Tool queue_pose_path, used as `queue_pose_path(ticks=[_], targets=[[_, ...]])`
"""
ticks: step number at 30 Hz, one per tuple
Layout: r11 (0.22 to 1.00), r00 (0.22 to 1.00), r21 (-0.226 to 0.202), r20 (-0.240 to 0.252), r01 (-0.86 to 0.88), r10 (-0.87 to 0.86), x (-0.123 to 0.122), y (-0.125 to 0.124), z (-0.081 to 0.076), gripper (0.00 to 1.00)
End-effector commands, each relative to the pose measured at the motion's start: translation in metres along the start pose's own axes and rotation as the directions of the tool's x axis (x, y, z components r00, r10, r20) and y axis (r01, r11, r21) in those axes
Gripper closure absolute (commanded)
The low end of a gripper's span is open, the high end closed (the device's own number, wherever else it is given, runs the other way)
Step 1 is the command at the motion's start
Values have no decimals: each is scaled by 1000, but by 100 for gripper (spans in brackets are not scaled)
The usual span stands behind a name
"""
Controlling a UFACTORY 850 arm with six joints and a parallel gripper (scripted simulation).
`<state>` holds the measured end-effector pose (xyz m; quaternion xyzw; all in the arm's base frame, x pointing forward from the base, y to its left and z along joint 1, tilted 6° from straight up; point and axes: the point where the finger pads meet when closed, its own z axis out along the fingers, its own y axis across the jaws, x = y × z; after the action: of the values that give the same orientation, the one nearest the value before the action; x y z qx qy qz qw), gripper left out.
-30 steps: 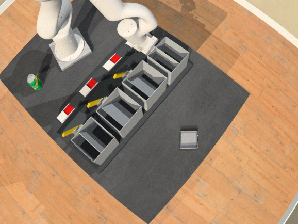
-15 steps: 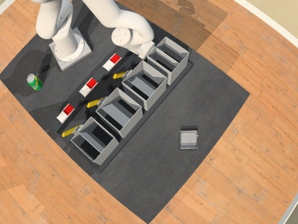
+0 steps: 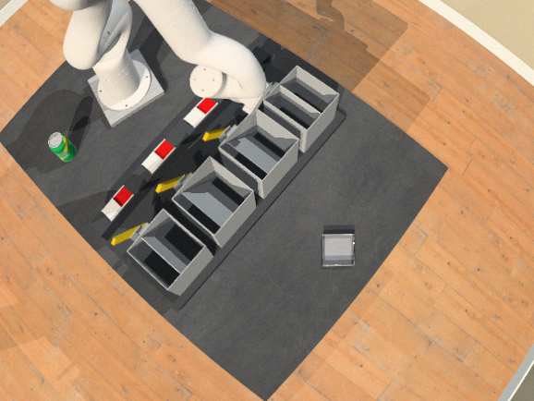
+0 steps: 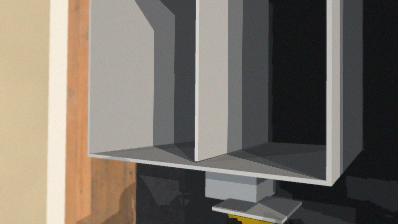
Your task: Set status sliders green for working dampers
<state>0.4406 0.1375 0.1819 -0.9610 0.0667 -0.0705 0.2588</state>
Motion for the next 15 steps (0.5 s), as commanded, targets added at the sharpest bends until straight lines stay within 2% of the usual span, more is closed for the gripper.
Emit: queue_pose_path(ticks=[1, 6, 15], targets=[[999, 1000, 33, -3, 2, -2, 0, 3, 0, 81], [998, 1000, 61, -3, 2, -2, 0, 5, 0, 81], [996, 1000, 86, -3, 2, -2, 0, 8, 0, 81]])
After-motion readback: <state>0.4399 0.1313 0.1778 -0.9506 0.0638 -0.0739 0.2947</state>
